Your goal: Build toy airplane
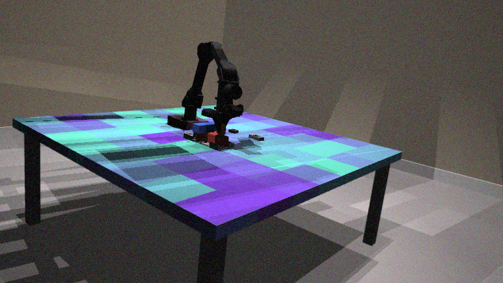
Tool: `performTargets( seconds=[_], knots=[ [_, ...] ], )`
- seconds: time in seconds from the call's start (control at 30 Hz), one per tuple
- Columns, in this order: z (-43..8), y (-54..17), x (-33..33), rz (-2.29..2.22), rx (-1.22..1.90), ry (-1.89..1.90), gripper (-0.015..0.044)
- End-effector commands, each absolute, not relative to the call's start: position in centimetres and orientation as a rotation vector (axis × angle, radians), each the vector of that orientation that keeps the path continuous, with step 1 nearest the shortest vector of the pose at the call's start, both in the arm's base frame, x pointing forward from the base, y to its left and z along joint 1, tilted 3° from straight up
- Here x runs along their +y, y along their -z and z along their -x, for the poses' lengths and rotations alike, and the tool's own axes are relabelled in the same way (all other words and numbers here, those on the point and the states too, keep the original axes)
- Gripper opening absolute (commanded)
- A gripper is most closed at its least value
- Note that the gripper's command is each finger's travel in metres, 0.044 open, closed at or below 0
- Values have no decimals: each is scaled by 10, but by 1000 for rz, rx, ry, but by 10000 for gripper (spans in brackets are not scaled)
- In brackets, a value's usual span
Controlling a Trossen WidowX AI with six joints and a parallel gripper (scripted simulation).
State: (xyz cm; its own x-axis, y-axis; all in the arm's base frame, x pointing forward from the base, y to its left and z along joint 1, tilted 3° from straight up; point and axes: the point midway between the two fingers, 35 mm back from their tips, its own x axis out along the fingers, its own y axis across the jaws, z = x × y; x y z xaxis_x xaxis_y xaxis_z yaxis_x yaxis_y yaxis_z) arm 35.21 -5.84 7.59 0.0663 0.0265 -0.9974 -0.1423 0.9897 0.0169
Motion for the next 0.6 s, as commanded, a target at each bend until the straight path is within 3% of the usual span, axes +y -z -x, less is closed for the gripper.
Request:
performTargets(
  seconds=[0.0, 0.23, 0.37, 0.57],
  knots=[
    [-352, -76, -58, 94, 1500, -128, 58],
    [-352, -76, -58, 94, 1500, -128, 0],
    [-352, -76, -58, 94, 1500, -128, 0],
    [-352, -76, -58, 94, 1500, -128, 157]
  ],
)
